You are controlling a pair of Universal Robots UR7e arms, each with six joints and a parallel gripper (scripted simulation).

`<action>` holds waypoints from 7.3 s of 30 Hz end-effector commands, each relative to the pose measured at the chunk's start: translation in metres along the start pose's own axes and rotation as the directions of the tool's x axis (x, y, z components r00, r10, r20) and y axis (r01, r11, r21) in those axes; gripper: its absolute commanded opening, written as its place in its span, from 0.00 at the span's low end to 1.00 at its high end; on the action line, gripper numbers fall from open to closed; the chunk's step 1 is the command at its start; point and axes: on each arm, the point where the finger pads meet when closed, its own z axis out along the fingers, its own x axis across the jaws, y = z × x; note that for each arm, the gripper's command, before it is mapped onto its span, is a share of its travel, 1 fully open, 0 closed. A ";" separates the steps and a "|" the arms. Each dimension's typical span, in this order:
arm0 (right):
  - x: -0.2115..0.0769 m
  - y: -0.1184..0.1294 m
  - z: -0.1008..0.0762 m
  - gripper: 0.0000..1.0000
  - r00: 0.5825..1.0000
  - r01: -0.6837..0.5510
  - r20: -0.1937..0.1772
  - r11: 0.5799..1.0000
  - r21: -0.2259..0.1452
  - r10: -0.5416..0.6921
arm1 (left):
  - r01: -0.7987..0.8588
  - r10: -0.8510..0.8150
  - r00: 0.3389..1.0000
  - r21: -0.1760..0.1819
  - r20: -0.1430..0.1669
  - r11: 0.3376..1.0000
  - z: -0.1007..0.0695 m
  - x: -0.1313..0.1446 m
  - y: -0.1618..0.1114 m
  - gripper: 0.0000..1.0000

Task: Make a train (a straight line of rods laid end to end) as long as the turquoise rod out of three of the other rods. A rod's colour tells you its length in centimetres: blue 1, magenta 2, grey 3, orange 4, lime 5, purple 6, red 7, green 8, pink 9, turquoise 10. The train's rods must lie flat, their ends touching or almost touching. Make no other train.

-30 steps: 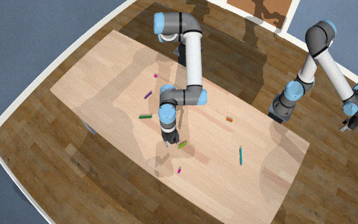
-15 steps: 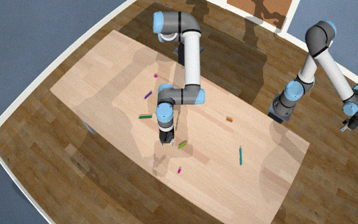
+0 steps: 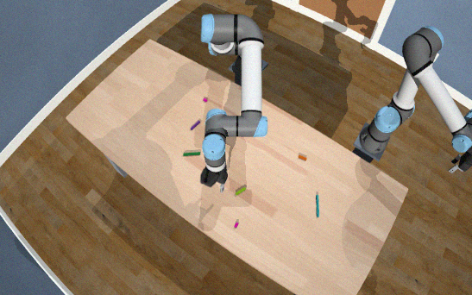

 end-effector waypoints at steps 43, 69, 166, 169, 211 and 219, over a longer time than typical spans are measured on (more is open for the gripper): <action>0.062 0.020 -0.001 1.00 0.275 -0.961 0.003 0.275 0.003 0.961 | 0.000 0.000 1.000 -0.001 0.000 1.000 0.000 0.000 0.000 1.00; 0.082 0.039 -0.001 1.00 -0.421 -0.907 0.005 -0.421 0.000 0.907 | 0.000 0.000 1.000 -0.001 0.000 1.000 0.000 0.000 0.000 1.00; 0.090 0.052 -0.001 1.00 -0.835 -0.550 0.004 -0.835 -0.002 0.550 | 0.000 0.000 1.000 -0.001 0.000 1.000 0.000 0.000 0.000 1.00; 0.090 0.052 -0.001 1.00 -0.835 -0.550 0.004 -0.835 -0.002 0.550 | 0.000 0.000 1.000 -0.001 0.000 1.000 0.000 0.000 0.000 1.00; 0.084 0.055 -0.001 1.00 -0.843 -0.537 0.004 -0.843 -0.002 0.537 | 0.000 0.000 1.000 -0.001 0.000 1.000 0.000 0.000 0.000 1.00; 0.045 0.075 -0.002 1.00 -0.893 -0.450 0.004 -0.893 -0.003 0.450 | 0.000 0.000 1.000 -0.001 0.000 1.000 0.000 0.000 0.000 1.00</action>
